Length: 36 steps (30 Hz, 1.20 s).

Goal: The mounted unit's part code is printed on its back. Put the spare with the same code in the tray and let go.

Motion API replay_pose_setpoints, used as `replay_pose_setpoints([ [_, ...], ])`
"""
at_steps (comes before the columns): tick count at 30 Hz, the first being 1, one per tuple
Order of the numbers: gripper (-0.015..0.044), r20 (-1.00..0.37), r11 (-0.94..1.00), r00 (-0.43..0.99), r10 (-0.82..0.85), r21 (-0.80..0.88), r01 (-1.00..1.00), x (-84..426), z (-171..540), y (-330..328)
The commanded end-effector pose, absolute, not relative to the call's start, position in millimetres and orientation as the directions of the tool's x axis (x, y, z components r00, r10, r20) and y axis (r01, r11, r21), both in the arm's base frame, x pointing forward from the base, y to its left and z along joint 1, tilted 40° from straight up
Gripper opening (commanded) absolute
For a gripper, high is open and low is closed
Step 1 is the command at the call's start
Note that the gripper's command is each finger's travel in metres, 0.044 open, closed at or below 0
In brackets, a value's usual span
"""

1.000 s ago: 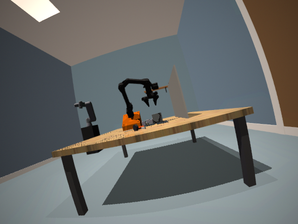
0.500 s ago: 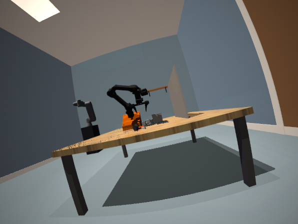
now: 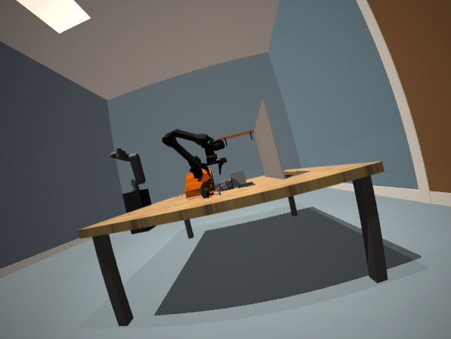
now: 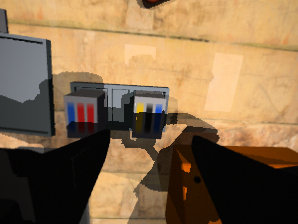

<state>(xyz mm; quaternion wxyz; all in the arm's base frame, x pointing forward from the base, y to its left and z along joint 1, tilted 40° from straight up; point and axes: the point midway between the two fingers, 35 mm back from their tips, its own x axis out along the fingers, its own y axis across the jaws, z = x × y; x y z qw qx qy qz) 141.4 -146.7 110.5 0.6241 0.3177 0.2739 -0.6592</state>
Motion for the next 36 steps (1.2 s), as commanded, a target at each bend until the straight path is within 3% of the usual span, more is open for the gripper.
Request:
replay_pose_setpoints([
  [1,0.03,-0.762,-0.066,-0.018,-0.647,0.033,0.997,142,105,-150],
  [36,0.03,-0.766,-0.068,-0.019,-0.643,0.033,0.997,146,68,-178],
])
